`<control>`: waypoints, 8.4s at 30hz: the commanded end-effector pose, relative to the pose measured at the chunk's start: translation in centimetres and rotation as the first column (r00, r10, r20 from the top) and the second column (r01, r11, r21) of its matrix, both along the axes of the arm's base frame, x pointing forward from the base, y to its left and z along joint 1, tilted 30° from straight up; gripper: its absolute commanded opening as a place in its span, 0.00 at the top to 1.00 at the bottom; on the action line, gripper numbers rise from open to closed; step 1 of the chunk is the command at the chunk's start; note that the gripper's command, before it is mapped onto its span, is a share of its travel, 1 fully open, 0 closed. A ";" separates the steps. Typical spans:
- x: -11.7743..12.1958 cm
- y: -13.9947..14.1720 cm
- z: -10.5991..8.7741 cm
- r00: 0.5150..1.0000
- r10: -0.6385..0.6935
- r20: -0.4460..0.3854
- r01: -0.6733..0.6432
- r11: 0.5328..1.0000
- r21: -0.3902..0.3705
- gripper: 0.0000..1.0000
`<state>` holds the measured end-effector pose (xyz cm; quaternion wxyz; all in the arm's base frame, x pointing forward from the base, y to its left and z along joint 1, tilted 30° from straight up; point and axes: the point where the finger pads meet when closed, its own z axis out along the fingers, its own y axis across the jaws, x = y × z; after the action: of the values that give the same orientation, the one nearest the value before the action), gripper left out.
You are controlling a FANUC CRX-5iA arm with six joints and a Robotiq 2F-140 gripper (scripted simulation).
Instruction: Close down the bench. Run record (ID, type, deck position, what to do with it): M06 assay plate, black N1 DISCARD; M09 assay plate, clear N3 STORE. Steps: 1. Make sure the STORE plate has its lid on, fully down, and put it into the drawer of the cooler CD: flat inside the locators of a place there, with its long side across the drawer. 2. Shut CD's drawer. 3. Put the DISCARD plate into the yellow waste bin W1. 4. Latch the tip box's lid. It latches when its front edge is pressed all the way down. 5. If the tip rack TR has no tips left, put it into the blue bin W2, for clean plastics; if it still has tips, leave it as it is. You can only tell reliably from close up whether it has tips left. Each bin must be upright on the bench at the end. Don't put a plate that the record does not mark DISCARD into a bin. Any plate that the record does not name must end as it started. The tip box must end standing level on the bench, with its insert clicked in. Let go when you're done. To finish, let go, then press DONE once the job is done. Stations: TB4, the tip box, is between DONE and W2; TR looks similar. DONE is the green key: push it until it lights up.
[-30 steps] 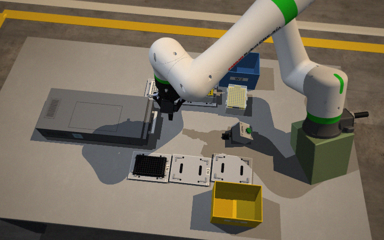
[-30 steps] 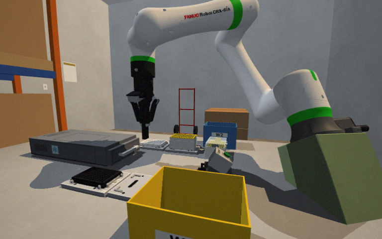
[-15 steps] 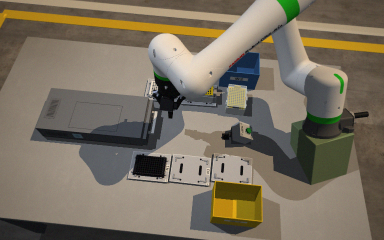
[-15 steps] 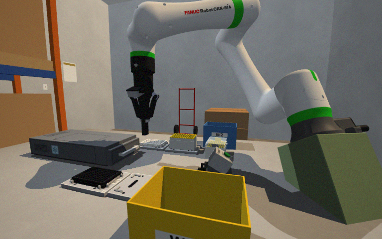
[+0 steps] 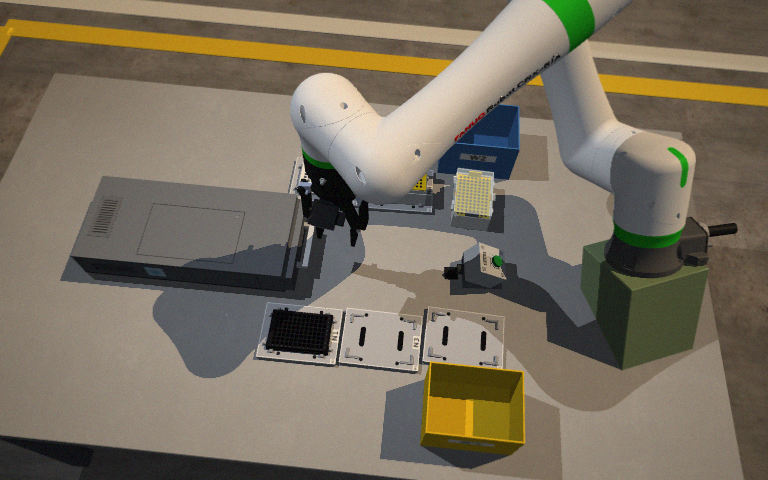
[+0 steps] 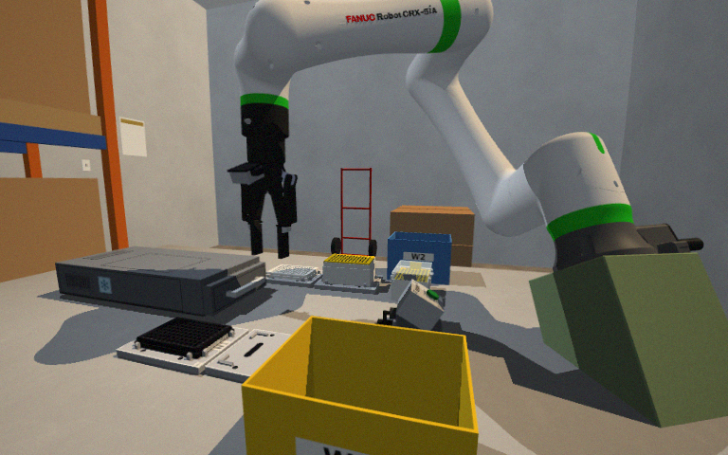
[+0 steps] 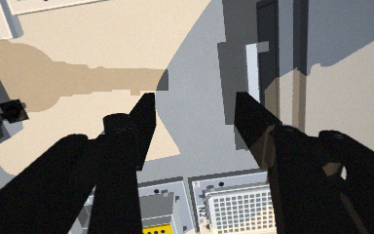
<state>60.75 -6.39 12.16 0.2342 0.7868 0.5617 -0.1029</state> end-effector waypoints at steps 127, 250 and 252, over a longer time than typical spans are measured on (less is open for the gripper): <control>10.1 11.2 -12.4 0.158 -0.899 0.409 0.817 0.352 0.458 0.30; 10.5 9.1 -16.1 0.158 -0.899 0.409 0.817 0.352 0.458 0.90; 10.5 9.2 -16.1 0.158 -0.899 0.409 0.817 0.352 0.458 0.90</control>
<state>71.23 2.66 -4.04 0.2473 0.9621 -0.0872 0.0750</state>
